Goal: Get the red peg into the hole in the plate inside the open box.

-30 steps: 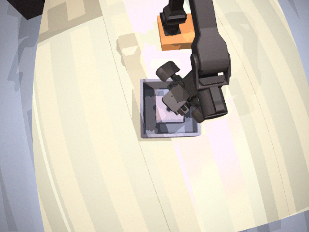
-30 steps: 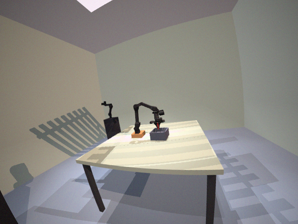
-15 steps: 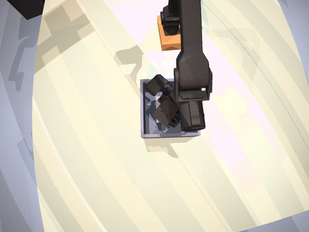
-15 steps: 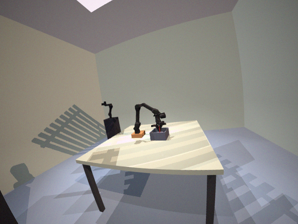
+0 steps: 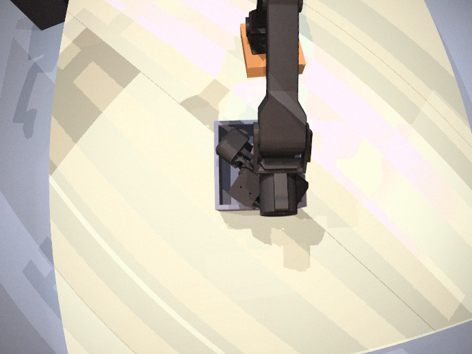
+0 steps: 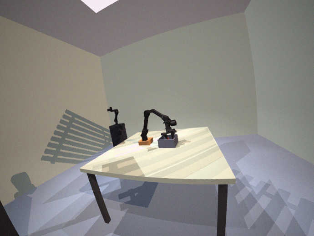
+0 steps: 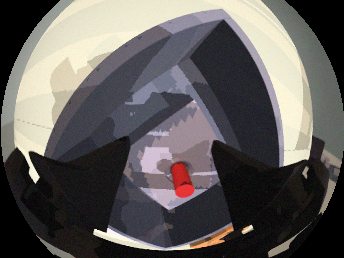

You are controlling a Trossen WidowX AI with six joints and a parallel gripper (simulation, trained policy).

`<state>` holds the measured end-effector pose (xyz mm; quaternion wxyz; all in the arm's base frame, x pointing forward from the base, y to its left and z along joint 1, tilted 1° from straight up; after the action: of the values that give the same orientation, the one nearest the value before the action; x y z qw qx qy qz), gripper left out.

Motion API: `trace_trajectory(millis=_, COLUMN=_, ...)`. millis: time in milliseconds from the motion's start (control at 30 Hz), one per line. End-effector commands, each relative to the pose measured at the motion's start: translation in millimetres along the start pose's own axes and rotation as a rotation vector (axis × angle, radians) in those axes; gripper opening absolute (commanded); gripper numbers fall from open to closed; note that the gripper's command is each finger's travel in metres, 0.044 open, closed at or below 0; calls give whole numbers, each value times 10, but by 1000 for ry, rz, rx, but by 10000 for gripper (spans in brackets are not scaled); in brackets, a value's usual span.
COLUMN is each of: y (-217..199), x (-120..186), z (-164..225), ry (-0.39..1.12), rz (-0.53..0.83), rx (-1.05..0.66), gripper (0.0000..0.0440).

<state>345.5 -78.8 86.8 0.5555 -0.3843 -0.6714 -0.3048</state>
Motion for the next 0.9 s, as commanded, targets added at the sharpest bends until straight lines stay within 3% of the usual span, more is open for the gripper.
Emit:
trace_trajectory(millis=0, y=146, x=73, z=-127, ry=9, rz=-45, rx=13, gripper=440)
trace_trajectory(millis=467, y=621, x=426, z=-401, ry=27, rz=-201, rx=51, gripper=440)
trace_trajectory(millis=867, y=641, x=441, z=-408, ry=25, rz=-208, rx=53, gripper=440)
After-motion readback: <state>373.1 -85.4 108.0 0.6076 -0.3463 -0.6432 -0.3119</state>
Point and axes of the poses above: the point midway between the two fingers, 35 mm back from their tips, its own x axis back along the fingers, its own y axis across the jaws, z = x × y, the point moved 4 cm from there along x, back along the fingers, and after that the axes turned 11 degrees about -x, right-handed, at the moved point
